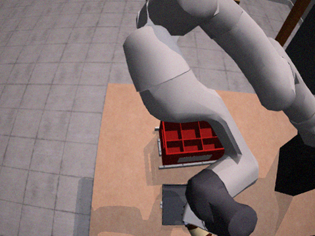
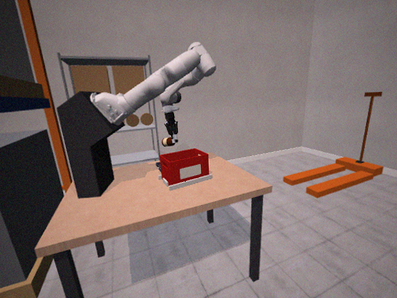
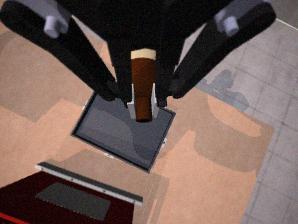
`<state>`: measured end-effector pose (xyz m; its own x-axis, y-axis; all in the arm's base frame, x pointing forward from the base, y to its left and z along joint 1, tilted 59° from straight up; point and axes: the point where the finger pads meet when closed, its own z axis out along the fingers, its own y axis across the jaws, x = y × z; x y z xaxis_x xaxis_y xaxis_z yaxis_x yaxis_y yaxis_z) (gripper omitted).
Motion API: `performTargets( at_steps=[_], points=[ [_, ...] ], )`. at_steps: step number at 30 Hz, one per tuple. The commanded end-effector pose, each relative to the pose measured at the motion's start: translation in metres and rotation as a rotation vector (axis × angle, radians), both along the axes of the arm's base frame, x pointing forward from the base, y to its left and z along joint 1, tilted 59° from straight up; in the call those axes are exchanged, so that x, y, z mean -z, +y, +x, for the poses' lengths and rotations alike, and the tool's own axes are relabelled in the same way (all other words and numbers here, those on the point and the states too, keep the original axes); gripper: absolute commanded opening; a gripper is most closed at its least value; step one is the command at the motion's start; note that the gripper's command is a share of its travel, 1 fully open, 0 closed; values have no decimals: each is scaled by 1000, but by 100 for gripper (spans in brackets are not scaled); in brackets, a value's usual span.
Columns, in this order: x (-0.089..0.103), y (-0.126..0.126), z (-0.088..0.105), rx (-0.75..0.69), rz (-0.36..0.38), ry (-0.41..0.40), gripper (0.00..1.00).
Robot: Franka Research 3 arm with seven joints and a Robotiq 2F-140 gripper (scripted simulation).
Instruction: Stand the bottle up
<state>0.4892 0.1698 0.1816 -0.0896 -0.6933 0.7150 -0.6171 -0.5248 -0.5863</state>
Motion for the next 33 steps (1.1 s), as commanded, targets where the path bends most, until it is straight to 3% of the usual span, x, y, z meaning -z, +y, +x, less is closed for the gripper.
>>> performTargets(
  at_steps=[1,16,33],
  points=[
    [-8,-4,2,21,-19,-37,0],
    [-6,-2,1,75,-75,-85,0],
    [-5,-2,1,82,-83,-92,0]
  ],
)
